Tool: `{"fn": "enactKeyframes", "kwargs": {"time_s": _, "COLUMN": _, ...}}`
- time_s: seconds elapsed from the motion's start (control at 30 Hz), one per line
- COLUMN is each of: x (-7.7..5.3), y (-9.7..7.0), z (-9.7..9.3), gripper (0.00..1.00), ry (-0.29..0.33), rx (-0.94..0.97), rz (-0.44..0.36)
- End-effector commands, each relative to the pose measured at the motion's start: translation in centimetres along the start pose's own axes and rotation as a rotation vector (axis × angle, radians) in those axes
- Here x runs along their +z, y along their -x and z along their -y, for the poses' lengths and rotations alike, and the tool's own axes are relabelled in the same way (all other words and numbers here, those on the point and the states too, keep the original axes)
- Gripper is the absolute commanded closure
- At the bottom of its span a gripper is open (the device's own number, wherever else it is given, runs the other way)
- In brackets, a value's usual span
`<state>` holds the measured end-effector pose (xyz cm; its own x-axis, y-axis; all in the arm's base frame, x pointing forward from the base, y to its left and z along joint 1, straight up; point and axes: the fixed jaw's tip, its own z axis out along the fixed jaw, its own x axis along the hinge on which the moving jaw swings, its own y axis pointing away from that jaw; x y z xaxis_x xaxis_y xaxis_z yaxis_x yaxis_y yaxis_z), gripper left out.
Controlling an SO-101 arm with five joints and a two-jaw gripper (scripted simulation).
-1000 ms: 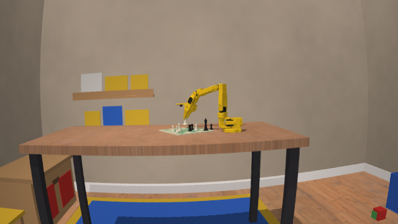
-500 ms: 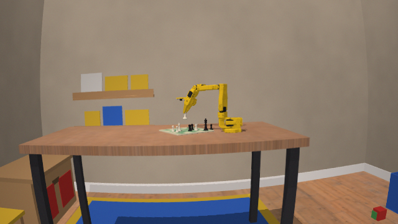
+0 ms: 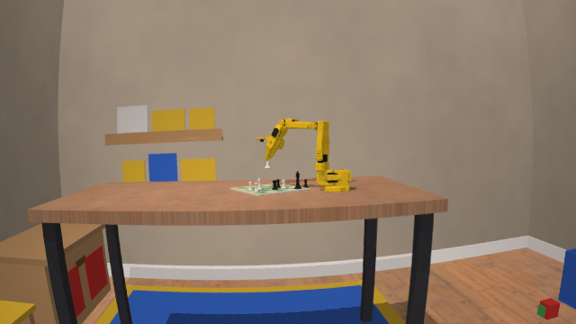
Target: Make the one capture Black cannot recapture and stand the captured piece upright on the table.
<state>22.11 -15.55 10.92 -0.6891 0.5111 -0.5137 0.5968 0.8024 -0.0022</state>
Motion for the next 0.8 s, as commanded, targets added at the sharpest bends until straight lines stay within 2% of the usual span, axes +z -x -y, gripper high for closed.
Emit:
{"fn": "enactKeyframes", "kwargs": {"time_s": 0.0, "x": -0.5, "y": 0.2, "z": 0.2, "gripper": 1.00, "ry": -0.003, "rx": 0.000, "rz": 0.013}}
{"fn": "enactKeyframes", "kwargs": {"time_s": 0.47, "x": -2.7, "y": -3.9, "z": 1.6, "gripper": 1.00, "ry": -0.036, "rx": 0.052, "rz": 0.008}}
{"fn": "enactKeyframes", "kwargs": {"time_s": 0.77, "x": -2.9, "y": -4.2, "z": 1.7, "gripper": 1.00, "ry": -0.040, "rx": 0.058, "rz": 0.007}}
